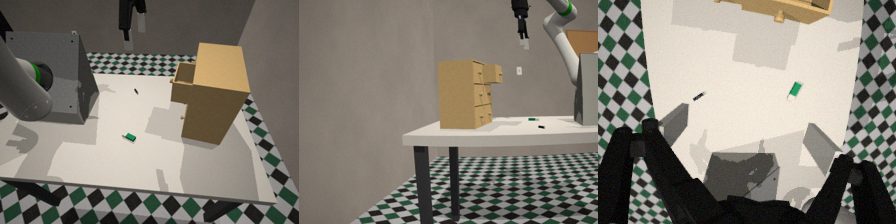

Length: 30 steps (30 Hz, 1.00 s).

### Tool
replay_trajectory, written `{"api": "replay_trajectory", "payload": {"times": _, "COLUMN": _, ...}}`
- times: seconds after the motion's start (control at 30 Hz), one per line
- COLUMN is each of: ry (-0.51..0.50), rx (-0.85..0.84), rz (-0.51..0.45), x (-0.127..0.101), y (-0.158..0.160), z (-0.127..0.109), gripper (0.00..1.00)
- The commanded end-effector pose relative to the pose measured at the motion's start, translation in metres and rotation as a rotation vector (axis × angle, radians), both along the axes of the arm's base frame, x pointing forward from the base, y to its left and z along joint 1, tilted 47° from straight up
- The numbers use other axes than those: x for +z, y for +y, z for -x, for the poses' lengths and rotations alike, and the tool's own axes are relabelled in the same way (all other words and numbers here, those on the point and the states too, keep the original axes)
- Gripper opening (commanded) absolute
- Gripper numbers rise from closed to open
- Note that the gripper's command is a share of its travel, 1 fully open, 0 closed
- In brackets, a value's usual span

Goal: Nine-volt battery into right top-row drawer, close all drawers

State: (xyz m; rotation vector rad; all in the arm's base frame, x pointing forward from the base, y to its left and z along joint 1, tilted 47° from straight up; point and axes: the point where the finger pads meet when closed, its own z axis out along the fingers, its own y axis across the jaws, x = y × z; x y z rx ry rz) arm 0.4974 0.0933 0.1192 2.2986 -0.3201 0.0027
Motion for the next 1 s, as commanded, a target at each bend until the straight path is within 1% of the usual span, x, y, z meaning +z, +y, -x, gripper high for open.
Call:
{"api": "replay_trajectory", "payload": {"times": 0.0, "ry": 0.0, "rx": 0.0, "rz": 0.0, "x": 0.0, "y": 0.0, "z": 0.001, "gripper": 1.0}}
{"api": "replay_trajectory", "payload": {"times": 0.03, "ry": 0.0, "rx": 0.0, "rz": -0.001, "x": 0.001, "y": 0.001, "z": 0.008, "gripper": 1.0}}
{"api": "replay_trajectory", "payload": {"times": 0.07, "ry": 0.0, "rx": 0.001, "rz": -0.001, "x": 0.002, "y": 0.001, "z": 0.021, "gripper": 1.0}}
{"api": "replay_trajectory", "payload": {"times": 0.13, "ry": 0.0, "rx": 0.001, "rz": -0.001, "x": 0.005, "y": -0.002, "z": 0.061, "gripper": 1.0}}
{"api": "replay_trajectory", "payload": {"times": 0.17, "ry": 0.0, "rx": 0.001, "rz": -0.001, "x": 0.005, "y": -0.002, "z": 0.061, "gripper": 1.0}}
{"api": "replay_trajectory", "payload": {"times": 0.2, "ry": 0.0, "rx": 0.001, "rz": -0.001, "x": 0.006, "y": -0.004, "z": 0.079, "gripper": 1.0}}
{"api": "replay_trajectory", "payload": {"times": 0.23, "ry": 0.0, "rx": 0.001, "rz": -0.001, "x": 0.006, "y": -0.004, "z": 0.079, "gripper": 1.0}}
{"api": "replay_trajectory", "payload": {"times": 0.27, "ry": 0.0, "rx": 0.0, "rz": 0.0, "x": 0.006, "y": -0.007, "z": 0.093, "gripper": 1.0}}
{"api": "replay_trajectory", "payload": {"times": 0.3, "ry": 0.0, "rx": 0.0, "rz": 0.0, "x": 0.006, "y": -0.008, "z": 0.099, "gripper": 1.0}}
{"api": "replay_trajectory", "payload": {"times": 0.47, "ry": 0.001, "rx": 0.001, "rz": -0.001, "x": 0.005, "y": -0.008, "z": 0.1, "gripper": 1.0}}
{"api": "replay_trajectory", "payload": {"times": 0.57, "ry": 0.014, "rx": 0.011, "rz": -0.022, "x": -0.002, "y": -0.005, "z": 0.101, "gripper": 1.0}}
{"api": "replay_trajectory", "payload": {"times": 0.67, "ry": 0.049, "rx": 0.041, "rz": -0.085, "x": -0.023, "y": 0.004, "z": 0.104, "gripper": 1.0}}
{"api": "replay_trajectory", "payload": {"times": 0.73, "ry": 0.085, "rx": 0.075, "rz": -0.157, "x": -0.046, "y": 0.016, "z": 0.107, "gripper": 1.0}}
{"api": "replay_trajectory", "payload": {"times": 0.8, "ry": 0.127, "rx": 0.122, "rz": -0.254, "x": -0.075, "y": 0.034, "z": 0.112, "gripper": 1.0}}
{"api": "replay_trajectory", "payload": {"times": 0.83, "ry": 0.127, "rx": 0.122, "rz": -0.254, "x": -0.075, "y": 0.034, "z": 0.112, "gripper": 1.0}}
{"api": "replay_trajectory", "payload": {"times": 0.87, "ry": 0.148, "rx": 0.15, "rz": -0.312, "x": -0.091, "y": 0.046, "z": 0.114, "gripper": 1.0}}
{"api": "replay_trajectory", "payload": {"times": 0.93, "ry": 0.148, "rx": 0.15, "rz": -0.312, "x": -0.091, "y": 0.046, "z": 0.114, "gripper": 1.0}}
{"api": "replay_trajectory", "payload": {"times": 0.97, "ry": 0.167, "rx": 0.181, "rz": -0.376, "x": -0.108, "y": 0.059, "z": 0.117, "gripper": 1.0}}
